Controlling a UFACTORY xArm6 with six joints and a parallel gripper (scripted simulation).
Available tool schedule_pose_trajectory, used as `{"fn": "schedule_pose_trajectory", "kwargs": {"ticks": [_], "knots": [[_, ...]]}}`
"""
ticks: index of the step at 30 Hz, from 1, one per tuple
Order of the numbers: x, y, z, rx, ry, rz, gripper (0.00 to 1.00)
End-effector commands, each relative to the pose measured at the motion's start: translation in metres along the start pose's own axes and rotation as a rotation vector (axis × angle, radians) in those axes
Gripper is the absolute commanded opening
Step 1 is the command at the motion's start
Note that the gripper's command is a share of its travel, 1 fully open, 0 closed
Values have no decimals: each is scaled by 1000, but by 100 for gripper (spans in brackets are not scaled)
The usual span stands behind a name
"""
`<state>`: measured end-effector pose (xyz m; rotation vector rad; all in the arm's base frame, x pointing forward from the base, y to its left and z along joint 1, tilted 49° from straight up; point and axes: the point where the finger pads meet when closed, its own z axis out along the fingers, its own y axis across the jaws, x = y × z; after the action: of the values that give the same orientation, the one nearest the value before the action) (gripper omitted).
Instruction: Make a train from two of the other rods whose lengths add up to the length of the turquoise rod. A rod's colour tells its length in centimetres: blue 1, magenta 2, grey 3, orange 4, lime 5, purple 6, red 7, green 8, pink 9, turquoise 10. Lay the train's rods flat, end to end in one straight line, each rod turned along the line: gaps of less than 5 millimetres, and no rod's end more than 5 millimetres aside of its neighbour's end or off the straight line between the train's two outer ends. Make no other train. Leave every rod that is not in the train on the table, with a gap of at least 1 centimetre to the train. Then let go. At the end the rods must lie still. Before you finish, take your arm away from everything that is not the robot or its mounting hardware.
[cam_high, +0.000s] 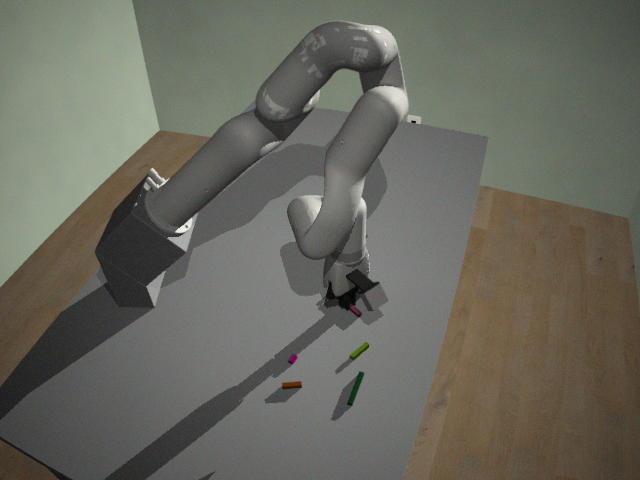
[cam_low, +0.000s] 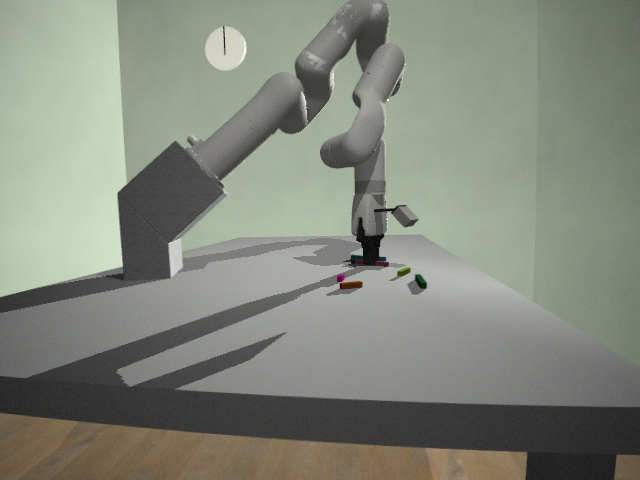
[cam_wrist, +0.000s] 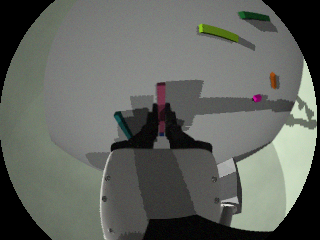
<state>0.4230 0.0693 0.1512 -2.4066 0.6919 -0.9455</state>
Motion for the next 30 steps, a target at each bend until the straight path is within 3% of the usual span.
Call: {"fn": "schedule_pose_trajectory", "kwargs": {"ticks": [1,19,23,30], "knots": [[0,0,0,1,1,0,4],[0,0,0,1,1,0,4],[0,0,0,1,1,0,12],[0,0,0,1,1,0,16]]}}
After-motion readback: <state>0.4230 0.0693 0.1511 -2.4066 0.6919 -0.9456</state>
